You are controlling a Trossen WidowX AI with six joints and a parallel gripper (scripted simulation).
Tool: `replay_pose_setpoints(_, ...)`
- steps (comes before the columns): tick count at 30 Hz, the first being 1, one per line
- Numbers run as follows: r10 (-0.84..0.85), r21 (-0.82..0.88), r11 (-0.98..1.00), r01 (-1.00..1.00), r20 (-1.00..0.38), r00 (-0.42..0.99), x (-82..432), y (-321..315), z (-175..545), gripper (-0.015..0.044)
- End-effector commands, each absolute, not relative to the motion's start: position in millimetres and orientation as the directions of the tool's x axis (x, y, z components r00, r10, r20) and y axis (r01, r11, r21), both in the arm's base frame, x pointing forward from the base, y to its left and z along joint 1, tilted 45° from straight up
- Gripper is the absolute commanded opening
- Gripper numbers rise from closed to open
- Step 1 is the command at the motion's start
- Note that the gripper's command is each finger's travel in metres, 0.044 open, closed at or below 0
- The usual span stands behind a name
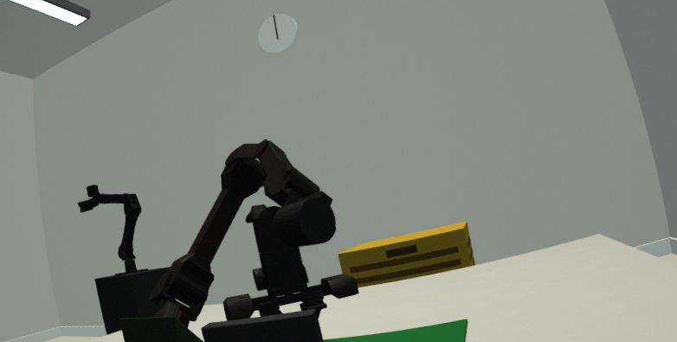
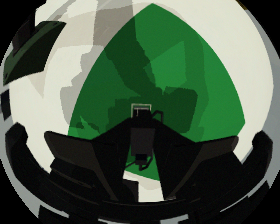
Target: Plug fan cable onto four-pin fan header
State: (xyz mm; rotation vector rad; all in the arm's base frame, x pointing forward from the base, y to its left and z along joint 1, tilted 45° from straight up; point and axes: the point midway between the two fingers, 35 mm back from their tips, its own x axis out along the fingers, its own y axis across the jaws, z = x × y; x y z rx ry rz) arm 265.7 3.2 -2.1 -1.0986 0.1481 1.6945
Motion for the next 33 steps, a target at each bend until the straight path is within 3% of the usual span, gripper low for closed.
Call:
replay_pose_setpoints(1,0.700,-0.398,-0.428,-0.811,-0.714,-0.020,264.8,7.0,-4.9,0.0000)
replay_pose_setpoints(2,0.700,-0.398,-0.428,-0.811,-0.714,-0.020,264.8,7.3,-5.1,0.0000)
replay_pose_setpoints(12,0.695,-0.399,-0.431,-0.809,-0.719,-0.015,265.7,3.5,-2.5,0.0260)
replay_pose_setpoints(21,0.699,-0.396,-0.429,-0.812,-0.715,-0.020,266.7,-35.3,36.5,0.0260)
replay_pose_setpoints(33,0.697,-0.395,-0.429,-0.812,-0.716,-0.020,261.5,-21.8,51.8,0.0260)
